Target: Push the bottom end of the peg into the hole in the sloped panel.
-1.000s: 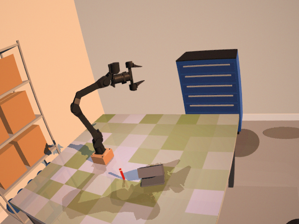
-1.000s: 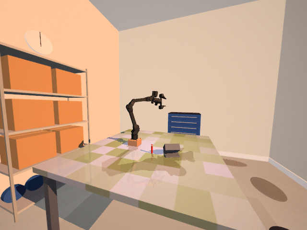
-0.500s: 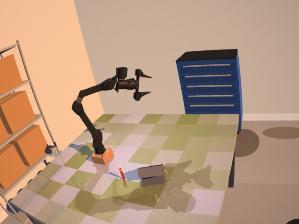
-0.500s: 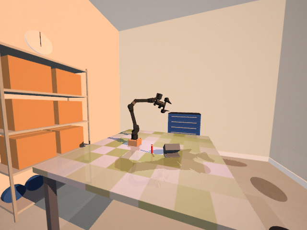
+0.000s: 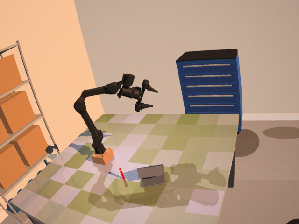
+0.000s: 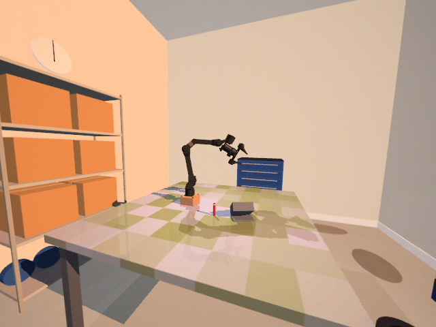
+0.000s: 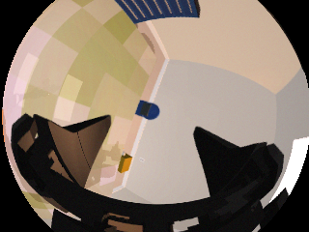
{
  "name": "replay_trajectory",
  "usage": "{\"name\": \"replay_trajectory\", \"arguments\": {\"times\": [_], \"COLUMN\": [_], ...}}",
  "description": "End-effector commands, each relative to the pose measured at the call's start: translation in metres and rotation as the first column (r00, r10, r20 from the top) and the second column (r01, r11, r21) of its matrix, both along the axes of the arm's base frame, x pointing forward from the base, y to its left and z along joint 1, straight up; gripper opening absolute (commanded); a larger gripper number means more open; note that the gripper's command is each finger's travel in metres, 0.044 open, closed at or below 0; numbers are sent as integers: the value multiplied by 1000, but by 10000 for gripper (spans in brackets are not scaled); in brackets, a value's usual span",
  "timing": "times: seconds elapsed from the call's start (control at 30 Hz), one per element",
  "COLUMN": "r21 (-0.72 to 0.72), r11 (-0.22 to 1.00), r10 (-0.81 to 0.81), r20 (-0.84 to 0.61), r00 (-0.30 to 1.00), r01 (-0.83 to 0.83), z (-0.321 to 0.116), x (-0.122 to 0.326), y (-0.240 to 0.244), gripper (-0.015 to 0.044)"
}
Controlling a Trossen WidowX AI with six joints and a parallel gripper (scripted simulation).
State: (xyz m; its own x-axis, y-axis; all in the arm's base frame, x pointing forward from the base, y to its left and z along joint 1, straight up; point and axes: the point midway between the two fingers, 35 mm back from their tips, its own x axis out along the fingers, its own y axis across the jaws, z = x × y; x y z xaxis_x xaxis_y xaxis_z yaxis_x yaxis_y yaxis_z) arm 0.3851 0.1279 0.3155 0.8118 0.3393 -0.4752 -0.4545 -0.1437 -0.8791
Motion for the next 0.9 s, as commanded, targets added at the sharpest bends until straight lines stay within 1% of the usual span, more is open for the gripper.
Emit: {"name": "replay_trajectory", "arguments": {"times": [0.0, 0.43, 0.87], "r21": [-4, -11, -39], "r11": [998, 963, 882], "r10": [-63, -265, -443], "r20": [-62, -239, -405], "r00": [996, 934, 800], "r01": [63, 270, 469], "z": [-18, -64, -108], "x": [6, 13, 3], "y": [-19, -85, -151], "gripper": [440, 440, 440]}}
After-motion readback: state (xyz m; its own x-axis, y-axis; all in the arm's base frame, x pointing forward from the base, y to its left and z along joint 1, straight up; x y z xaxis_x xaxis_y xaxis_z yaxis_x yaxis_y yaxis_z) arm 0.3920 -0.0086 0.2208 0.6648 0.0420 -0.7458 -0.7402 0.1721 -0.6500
